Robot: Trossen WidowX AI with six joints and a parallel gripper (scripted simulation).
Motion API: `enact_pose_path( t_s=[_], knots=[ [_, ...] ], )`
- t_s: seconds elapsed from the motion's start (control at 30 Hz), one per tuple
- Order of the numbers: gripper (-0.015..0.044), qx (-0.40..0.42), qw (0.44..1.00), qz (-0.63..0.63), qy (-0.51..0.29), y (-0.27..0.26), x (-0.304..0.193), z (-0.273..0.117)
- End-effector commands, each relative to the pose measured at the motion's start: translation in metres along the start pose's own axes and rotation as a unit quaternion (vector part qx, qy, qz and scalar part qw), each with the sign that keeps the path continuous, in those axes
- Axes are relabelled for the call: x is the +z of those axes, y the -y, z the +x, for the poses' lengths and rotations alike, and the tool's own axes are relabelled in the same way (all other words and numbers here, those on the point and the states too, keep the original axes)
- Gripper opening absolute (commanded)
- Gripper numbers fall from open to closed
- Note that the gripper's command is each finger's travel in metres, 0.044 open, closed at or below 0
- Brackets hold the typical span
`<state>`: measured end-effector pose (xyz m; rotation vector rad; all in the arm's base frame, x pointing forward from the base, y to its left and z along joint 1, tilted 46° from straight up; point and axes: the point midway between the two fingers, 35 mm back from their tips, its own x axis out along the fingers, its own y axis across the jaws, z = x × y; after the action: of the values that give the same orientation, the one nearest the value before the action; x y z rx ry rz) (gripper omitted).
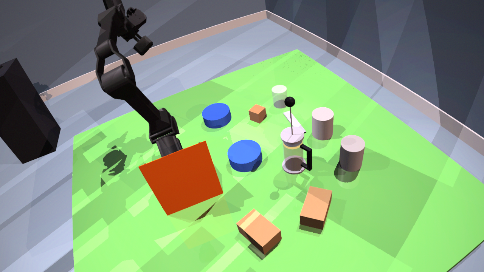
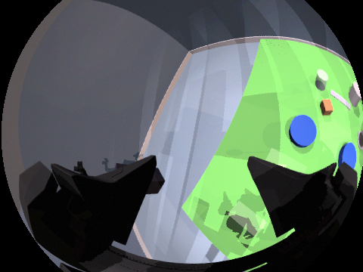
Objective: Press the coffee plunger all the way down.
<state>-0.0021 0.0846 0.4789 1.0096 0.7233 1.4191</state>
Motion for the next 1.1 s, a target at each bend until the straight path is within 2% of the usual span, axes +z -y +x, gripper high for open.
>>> enact_pose_path(
  t_s=[0.0,0.23,0.5,0.77,1.07],
  knots=[
    [0.0440,-0.087,0.994,-0.054,0.038,0.036,0.012,0.050],
    [0.0440,-0.212,0.967,-0.111,0.087,0.111,0.061,0.098],
    [0.0440,-0.327,0.929,-0.123,0.124,0.207,0.131,0.094],
    [0.0440,-0.416,0.889,-0.092,0.169,0.295,0.189,0.033],
    [0.0440,-0.479,0.851,-0.057,0.209,0.376,0.220,-0.076]
  ],
)
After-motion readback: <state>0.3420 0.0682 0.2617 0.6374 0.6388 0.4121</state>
